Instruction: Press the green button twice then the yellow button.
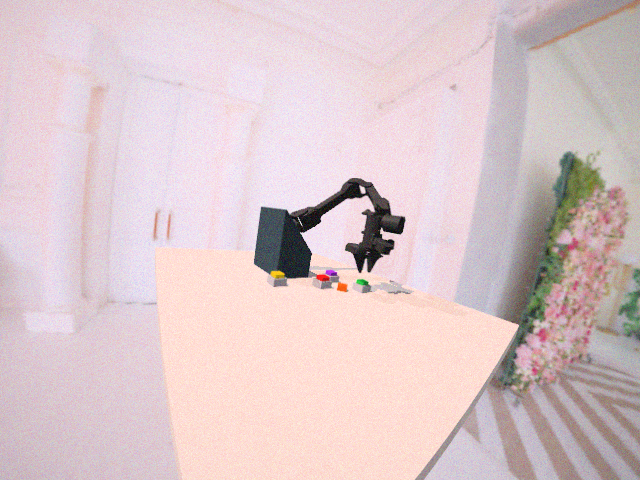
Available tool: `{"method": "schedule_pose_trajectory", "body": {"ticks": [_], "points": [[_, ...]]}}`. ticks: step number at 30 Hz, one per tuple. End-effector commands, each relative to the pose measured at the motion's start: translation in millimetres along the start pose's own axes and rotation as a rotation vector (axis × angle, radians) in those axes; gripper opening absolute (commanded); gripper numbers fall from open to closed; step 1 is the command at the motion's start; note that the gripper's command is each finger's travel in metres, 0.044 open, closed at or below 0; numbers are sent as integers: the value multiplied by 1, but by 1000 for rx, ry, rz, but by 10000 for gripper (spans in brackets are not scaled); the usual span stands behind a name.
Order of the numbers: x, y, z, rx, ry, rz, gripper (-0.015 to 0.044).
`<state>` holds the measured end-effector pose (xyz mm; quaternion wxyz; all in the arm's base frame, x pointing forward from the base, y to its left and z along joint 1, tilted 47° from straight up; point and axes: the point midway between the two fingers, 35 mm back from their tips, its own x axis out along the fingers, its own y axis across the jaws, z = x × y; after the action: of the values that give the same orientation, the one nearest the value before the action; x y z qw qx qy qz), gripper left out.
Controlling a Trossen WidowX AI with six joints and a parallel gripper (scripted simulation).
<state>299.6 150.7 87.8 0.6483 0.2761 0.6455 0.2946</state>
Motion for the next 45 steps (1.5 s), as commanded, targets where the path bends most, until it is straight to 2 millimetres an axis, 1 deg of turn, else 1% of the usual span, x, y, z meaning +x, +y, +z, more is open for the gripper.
{"method": "schedule_pose_trajectory", "body": {"ticks": [1,2,13,34,45], "points": [[2,-2,0,9,-8,-1,32],[2,-2,0,9,-8,-1,20],[3,-2,0,9,-8,-1,20],[36,-2,1,9,-8,0,20],[36,-2,0,9,-8,0,20]]}}
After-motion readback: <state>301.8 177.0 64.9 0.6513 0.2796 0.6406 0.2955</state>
